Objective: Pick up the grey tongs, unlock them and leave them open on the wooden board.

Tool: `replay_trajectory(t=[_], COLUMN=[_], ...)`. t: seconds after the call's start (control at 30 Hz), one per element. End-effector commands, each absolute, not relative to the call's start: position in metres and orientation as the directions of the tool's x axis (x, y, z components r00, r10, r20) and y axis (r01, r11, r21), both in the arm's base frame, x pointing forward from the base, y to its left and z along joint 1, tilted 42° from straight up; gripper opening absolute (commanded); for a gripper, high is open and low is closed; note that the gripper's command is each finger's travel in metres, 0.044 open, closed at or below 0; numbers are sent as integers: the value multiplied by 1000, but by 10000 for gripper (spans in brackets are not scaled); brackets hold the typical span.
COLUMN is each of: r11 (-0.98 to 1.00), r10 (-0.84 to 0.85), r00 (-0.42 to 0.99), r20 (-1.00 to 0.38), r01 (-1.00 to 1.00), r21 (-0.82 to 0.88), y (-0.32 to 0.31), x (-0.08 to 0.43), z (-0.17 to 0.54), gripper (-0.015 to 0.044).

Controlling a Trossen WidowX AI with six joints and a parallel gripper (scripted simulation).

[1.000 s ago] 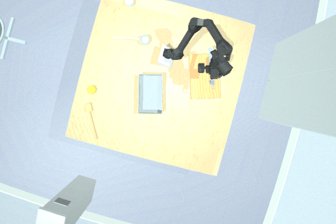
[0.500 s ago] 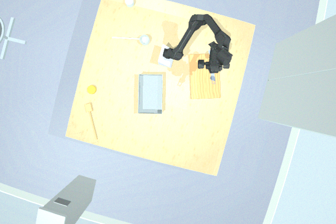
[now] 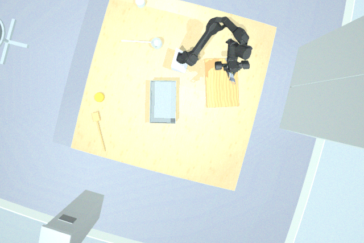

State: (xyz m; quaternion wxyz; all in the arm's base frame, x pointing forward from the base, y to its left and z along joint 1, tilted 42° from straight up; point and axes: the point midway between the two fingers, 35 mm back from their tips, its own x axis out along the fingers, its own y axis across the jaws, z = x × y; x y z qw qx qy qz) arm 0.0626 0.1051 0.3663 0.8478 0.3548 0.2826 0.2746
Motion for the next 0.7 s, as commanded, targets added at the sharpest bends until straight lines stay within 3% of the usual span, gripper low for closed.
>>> replay_trajectory(t=[0.0, 0.67], r11=[605, 690], r10=[642, 466], r00=[725, 881], r20=[-251, -87], r01=[-276, -300], r21=[747, 659], y=[105, 117], x=[61, 51], z=[366, 361], gripper=[-150, -150])
